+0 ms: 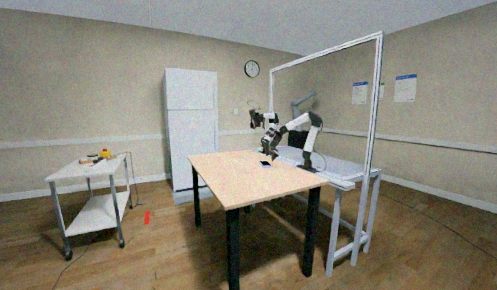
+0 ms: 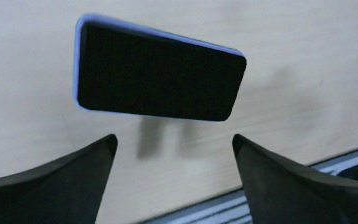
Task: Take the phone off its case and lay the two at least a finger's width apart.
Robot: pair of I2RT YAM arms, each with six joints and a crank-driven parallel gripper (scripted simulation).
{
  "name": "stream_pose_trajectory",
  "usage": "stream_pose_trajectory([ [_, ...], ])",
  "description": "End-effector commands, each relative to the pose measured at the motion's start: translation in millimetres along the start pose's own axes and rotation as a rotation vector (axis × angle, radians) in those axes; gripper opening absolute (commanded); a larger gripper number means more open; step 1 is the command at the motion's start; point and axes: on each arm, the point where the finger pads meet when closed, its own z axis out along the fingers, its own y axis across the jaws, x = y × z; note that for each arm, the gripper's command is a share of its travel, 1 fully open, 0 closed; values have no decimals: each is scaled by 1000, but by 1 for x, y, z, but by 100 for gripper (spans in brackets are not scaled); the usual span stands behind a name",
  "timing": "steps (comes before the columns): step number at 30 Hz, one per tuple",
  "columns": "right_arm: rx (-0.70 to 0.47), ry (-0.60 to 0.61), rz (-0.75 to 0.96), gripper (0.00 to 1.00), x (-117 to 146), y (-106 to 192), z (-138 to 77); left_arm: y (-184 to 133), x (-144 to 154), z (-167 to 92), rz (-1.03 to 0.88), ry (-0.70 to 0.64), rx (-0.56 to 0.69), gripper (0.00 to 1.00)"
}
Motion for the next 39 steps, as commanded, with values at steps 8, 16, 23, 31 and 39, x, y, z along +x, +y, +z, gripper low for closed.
stream_pose_trajectory([
  [8,-3,12,20,100,8,1,-2,-4,-5,4,-620,149,-220,100],
  [16,-2,12,20,100,8,1,-2,-1,-7,10,-907,183,-364,100],
  [23,-2,12,20,100,8,1,-2,1,-18,25,-1209,176,-527,100],
  [31,-3,12,20,100,8,1,-2,-9,-24,38,-1235,164,-529,100],
  [39,-3,12,20,100,8,1,-2,1,-8,58,-1218,176,-554,91],
])
